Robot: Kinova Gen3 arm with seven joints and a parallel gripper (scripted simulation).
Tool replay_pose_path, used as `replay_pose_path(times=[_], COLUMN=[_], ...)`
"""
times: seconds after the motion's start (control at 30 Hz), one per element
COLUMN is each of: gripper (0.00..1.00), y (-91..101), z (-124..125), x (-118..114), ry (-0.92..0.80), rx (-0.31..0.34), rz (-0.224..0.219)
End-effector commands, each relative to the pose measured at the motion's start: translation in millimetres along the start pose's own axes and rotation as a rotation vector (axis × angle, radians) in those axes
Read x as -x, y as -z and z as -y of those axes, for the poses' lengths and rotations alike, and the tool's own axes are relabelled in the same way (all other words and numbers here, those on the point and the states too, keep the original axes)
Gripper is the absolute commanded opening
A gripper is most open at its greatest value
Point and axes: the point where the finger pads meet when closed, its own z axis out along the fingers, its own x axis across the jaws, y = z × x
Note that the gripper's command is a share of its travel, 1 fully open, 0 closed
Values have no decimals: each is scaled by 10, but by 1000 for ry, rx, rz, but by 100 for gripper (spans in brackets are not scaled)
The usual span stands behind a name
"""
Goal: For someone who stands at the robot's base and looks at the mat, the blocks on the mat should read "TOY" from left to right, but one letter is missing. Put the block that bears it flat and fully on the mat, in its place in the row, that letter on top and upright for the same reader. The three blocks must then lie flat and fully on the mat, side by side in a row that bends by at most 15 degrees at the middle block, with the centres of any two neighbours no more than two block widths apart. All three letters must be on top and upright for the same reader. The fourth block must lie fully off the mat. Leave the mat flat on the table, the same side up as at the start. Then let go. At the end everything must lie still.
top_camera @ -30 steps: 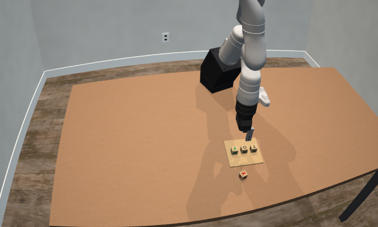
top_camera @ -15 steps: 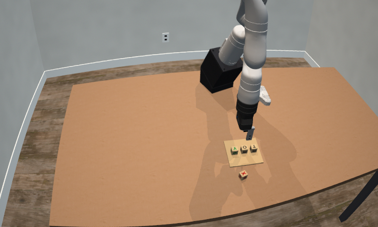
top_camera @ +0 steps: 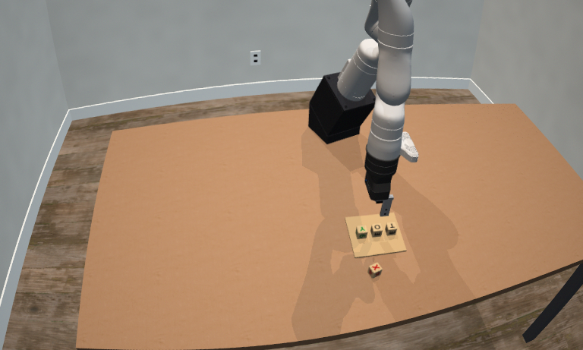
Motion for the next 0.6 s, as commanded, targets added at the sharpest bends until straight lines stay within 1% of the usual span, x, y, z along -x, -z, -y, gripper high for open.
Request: replay_pose_path(times=[0.0, 0.03, 0.07, 0.57], gripper=[79, 79, 100, 100], y=[5, 5, 5, 5], z=[-5, -5, -5, -5], x=[-4, -4, -4, -4], ry=[0, 0, 0, 0], rx=[1, 1, 1, 1], rz=[-1, -1, -1, -1])
